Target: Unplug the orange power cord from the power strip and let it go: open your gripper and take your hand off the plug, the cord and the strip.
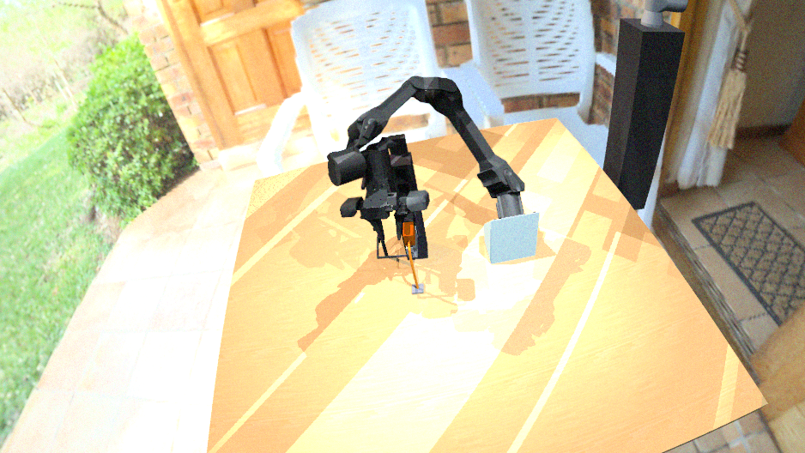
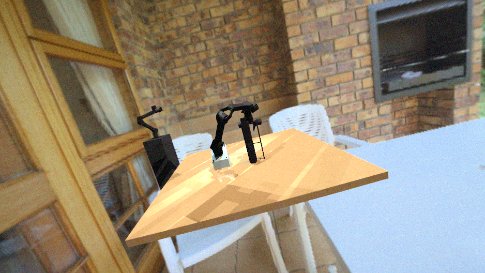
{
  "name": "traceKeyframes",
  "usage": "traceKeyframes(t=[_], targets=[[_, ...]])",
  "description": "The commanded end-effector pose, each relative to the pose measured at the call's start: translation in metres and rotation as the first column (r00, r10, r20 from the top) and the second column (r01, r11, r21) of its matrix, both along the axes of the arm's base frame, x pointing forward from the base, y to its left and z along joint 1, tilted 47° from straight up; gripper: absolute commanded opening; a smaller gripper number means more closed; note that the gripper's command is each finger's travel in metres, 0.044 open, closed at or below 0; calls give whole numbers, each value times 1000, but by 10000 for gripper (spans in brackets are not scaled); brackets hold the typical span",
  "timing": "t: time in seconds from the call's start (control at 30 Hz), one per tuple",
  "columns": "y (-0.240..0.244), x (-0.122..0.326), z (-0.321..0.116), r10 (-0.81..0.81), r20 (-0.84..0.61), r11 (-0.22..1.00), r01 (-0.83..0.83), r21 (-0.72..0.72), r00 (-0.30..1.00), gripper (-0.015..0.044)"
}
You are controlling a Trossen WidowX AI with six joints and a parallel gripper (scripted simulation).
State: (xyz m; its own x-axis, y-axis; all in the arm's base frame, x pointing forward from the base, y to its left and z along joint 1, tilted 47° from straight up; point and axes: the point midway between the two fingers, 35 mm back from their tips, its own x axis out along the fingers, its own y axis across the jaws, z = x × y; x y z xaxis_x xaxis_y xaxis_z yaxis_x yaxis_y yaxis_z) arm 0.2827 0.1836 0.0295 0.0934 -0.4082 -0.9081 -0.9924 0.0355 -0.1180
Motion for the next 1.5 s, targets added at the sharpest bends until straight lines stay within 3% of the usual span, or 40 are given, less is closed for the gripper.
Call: traceKeyframes(t=[0.0,0.07,1.47], targets=[[-23,-25,-20,44,-31,948,-52,-315,999,160],[-27,-28,-22,60,-33,926,-68,-371,998,160],[-56,-28,5,60,-34,925,-68,-373,998,160]])
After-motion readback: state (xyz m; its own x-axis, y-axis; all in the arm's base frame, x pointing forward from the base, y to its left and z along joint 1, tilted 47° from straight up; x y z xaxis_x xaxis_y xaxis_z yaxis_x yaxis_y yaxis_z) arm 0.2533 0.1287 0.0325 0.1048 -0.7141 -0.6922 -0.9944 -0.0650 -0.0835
